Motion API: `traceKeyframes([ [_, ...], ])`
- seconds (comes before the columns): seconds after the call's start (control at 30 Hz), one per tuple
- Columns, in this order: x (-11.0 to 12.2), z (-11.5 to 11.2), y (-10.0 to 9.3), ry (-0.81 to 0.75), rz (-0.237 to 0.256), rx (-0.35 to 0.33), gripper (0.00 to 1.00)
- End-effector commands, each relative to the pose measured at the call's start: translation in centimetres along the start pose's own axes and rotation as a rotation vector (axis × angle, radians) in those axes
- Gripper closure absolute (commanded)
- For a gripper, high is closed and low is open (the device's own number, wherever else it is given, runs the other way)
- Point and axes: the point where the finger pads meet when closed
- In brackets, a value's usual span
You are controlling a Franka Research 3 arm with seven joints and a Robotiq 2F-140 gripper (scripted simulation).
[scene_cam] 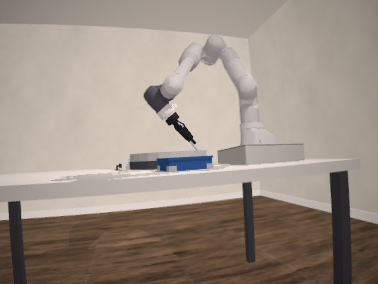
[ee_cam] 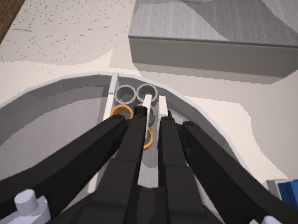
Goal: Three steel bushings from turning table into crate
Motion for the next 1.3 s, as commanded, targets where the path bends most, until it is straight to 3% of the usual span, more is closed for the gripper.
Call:
traceKeyframes([
  [0.0,-0.12,-0.09,0.04,0.004,0.003,-0.001,0.94],
  [1.27,-0.08,-0.81,0.89,0.004,0.003,-0.001,0.94],
])
Point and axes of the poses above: the point where the finger pads meet when closed, its own y axis out along the fingers, its own x axis across the jaws, z = x × y, and after that the axes turned 2 degrees about y, right-handed
